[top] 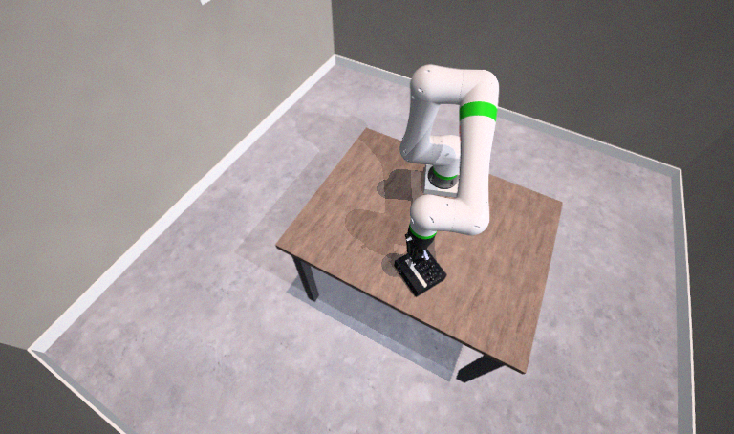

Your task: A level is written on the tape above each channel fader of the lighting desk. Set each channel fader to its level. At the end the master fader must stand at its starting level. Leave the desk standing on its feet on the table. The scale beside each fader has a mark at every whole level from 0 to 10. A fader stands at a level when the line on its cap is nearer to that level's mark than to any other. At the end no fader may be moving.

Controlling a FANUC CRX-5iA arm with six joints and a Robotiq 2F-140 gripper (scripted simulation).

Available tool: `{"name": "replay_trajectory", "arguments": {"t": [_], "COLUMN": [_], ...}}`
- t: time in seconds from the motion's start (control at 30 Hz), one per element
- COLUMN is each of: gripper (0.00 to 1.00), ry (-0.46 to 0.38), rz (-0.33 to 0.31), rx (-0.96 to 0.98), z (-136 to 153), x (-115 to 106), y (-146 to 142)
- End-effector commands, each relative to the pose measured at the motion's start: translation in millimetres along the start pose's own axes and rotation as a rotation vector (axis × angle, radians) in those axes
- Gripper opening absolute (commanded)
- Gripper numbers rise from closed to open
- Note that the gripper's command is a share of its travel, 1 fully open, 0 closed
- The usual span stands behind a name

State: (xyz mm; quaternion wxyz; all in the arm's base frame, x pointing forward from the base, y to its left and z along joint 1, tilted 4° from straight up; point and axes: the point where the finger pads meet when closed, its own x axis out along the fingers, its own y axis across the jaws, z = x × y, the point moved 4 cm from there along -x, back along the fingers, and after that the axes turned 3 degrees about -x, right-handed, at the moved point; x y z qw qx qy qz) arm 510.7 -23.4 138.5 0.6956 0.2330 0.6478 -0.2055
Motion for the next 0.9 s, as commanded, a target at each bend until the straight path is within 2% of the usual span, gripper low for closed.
{"name": "replay_trajectory", "arguments": {"t": [0.0, 0.87], "gripper": [0.0, 0.0], "ry": [0.0, 0.0], "rz": [0.0, 0.0], "rx": [0.0, 0.0], "z": [0, 0], "x": [0, 12], "y": [0, 0]}}
